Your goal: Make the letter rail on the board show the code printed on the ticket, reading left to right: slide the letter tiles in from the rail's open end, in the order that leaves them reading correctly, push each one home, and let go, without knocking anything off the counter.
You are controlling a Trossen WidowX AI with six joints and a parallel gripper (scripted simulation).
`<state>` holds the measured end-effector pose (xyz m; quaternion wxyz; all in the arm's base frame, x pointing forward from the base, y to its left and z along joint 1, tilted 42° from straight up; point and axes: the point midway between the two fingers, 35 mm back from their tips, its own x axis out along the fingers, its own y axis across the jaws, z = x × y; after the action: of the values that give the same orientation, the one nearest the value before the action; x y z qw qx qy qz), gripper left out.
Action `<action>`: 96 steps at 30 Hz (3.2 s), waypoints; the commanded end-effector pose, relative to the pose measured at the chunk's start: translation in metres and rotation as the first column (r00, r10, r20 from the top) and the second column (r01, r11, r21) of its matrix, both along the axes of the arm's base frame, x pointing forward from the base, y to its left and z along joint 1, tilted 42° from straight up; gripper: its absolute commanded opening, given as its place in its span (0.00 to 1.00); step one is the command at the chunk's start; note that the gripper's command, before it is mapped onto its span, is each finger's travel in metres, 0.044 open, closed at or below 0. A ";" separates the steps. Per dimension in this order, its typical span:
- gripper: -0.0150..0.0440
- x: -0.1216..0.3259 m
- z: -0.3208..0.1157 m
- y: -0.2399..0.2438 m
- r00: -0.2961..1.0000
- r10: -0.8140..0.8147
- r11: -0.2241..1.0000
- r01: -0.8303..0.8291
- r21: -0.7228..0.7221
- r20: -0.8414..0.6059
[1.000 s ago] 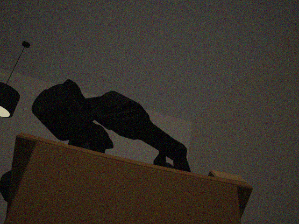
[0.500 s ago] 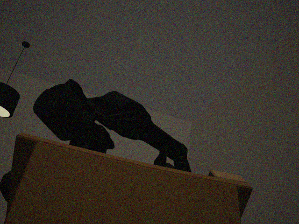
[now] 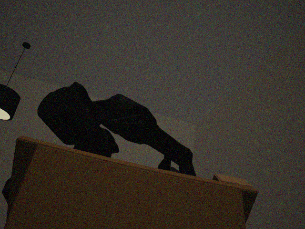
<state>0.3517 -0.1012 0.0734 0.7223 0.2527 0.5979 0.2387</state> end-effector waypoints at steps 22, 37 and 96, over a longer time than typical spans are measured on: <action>0.25 0.001 0.004 0.009 1.000 0.001 1.000 -0.001 0.005 -0.003; 0.25 -0.010 0.010 0.000 1.000 0.001 1.000 -0.001 0.004 -0.004; 0.83 -0.097 0.027 -0.054 0.241 0.814 0.572 -0.485 -0.661 0.528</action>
<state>0.2582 -0.1558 0.1528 0.7931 -0.3181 0.2640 0.4473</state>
